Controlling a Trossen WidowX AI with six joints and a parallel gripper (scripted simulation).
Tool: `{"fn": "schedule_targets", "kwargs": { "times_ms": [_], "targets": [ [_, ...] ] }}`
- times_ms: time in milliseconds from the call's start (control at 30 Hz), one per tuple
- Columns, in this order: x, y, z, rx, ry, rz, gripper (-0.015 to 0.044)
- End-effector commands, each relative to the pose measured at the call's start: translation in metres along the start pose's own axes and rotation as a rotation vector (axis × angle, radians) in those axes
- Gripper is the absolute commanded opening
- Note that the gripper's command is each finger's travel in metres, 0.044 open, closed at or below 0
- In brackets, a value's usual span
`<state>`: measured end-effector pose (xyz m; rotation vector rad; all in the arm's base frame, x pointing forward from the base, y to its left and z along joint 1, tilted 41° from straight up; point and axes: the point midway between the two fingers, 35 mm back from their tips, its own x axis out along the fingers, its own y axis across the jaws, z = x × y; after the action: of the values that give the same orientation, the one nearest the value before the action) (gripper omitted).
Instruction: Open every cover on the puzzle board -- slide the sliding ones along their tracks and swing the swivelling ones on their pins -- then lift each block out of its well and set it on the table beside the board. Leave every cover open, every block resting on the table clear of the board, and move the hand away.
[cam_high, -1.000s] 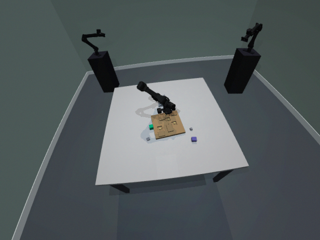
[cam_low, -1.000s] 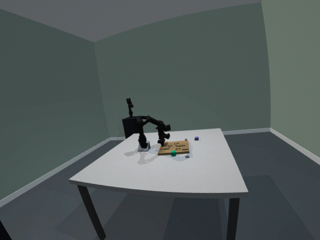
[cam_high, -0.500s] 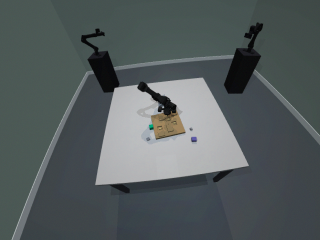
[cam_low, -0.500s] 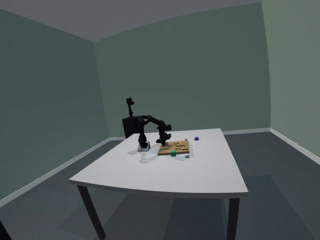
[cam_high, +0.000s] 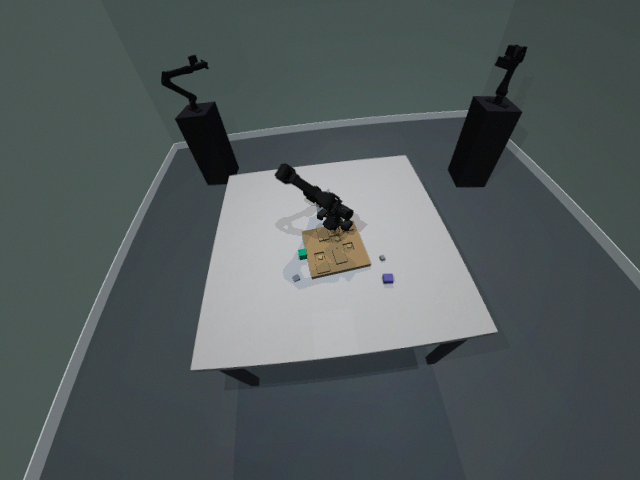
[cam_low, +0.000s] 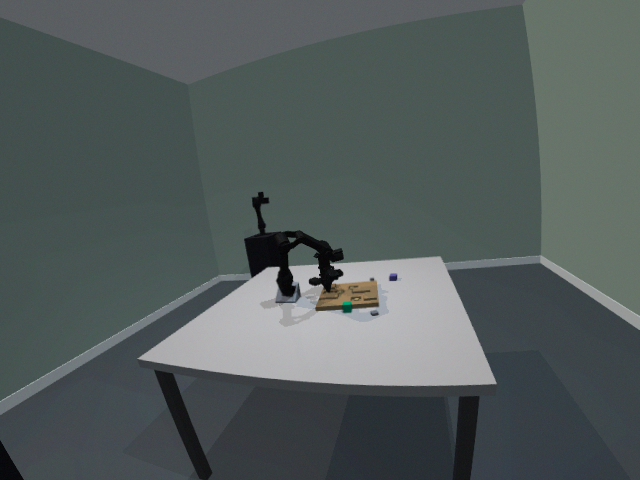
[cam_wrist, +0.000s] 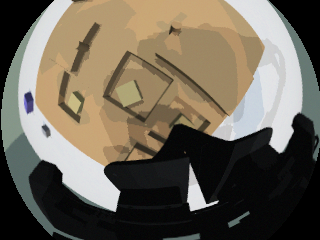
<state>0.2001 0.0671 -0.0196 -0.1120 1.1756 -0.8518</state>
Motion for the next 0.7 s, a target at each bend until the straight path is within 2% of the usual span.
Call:
{"fn": "schedule_targets", "kwargs": {
  "times_ms": [0, 167, 433, 667],
  "targets": [
    [0.0020, 0.0022, -0.0001, -0.294, 0.001, -0.005, 0.0000],
    [0.0020, 0.0039, 0.0005, -0.697, 0.002, -0.004, 0.0000],
    [0.0020, 0.0054, 0.0006, -0.713, 0.002, -0.004, 0.0000],
    [-0.0007, 0.0034, 0.0009, -0.547, 0.000, -0.001, 0.0000]
  ]
}}
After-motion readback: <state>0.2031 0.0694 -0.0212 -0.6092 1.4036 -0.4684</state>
